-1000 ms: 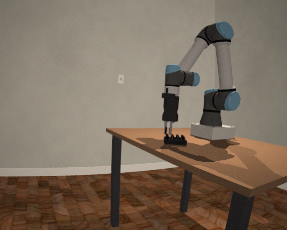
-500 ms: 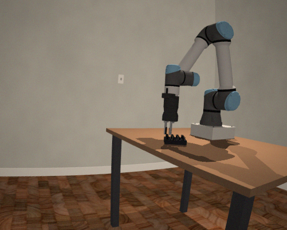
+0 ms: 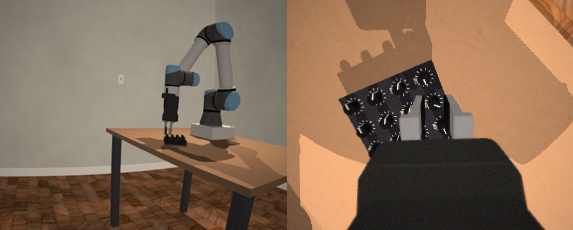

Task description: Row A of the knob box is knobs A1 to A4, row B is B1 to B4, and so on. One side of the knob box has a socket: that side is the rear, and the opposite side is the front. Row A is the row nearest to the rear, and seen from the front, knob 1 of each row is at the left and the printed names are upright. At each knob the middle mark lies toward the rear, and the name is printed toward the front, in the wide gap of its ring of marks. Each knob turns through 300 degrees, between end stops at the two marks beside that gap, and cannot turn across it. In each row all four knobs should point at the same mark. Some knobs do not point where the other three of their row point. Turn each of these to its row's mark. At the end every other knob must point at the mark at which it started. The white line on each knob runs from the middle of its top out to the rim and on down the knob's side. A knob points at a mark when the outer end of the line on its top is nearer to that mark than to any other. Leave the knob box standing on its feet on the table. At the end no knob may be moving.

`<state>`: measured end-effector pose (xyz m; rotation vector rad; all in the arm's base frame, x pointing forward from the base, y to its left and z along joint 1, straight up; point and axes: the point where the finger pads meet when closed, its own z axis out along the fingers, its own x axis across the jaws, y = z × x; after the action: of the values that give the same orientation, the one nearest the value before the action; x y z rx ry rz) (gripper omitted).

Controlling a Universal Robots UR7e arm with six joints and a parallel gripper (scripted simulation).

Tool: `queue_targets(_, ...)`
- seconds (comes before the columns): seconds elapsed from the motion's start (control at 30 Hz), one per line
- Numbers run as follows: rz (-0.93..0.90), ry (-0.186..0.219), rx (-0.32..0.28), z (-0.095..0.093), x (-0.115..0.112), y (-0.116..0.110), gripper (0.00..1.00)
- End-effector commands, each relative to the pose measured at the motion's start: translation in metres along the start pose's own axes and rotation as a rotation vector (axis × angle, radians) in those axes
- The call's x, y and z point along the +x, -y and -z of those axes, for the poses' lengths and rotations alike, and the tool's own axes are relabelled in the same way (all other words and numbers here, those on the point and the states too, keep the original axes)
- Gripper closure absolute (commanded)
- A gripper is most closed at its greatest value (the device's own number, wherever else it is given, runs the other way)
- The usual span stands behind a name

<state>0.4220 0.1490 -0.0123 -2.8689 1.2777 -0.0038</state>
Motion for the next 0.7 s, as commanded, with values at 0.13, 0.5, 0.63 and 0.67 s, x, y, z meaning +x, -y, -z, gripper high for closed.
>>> queue_targets(0.13,0.000,-0.001,0.001,-0.003,0.000,0.000,0.54)
queue_targets(0.5,0.000,-0.001,0.001,-0.011,0.000,0.000,0.54)
queue_targets(0.63,0.000,-0.001,0.001,-0.012,0.000,0.000,0.54)
queue_targets(0.67,0.000,-0.001,0.001,-0.013,0.000,0.000,0.54)
